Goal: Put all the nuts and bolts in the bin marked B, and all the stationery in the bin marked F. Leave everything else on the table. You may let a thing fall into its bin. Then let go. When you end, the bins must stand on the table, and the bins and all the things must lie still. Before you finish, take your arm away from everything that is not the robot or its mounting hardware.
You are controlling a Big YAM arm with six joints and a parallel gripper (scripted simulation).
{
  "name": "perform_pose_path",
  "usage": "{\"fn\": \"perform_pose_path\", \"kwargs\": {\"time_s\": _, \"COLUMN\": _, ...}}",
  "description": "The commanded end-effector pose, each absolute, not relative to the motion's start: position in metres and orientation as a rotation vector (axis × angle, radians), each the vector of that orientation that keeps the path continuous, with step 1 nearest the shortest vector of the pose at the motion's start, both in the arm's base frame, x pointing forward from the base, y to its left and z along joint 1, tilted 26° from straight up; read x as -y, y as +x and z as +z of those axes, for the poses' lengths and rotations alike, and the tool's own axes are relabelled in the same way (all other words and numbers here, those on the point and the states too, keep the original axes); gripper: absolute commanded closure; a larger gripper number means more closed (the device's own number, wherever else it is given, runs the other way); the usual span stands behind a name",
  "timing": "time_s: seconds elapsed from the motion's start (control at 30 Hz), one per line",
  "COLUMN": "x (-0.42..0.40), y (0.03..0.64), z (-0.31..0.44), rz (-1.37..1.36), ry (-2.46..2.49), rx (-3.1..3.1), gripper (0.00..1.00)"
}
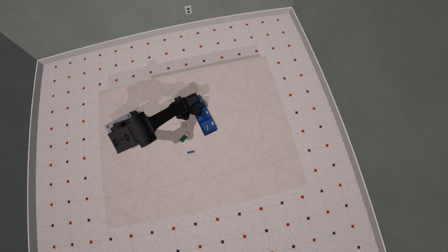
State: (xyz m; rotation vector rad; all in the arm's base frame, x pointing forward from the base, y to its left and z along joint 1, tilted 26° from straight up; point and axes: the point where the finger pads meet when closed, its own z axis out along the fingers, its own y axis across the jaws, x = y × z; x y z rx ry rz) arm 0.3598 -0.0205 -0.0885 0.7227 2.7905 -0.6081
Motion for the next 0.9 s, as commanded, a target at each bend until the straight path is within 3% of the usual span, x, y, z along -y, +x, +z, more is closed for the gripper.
{"fn": "perform_pose_path", "kwargs": {"time_s": 0.0, "x": 0.012, "y": 0.364, "z": -0.079, "rz": -0.583, "ry": 0.712, "rx": -2.763, "gripper": 0.91}}
{"fn": "perform_pose_path", "kwargs": {"time_s": 0.47, "x": 0.022, "y": 0.377, "z": -0.081, "rz": -0.599, "ry": 0.725, "rx": -2.775, "gripper": 0.91}}
{"fn": "perform_pose_path", "kwargs": {"time_s": 0.87, "x": 0.027, "y": 0.436, "z": -0.074, "rz": -0.505, "ry": 1.238, "rx": -2.51, "gripper": 0.91}}
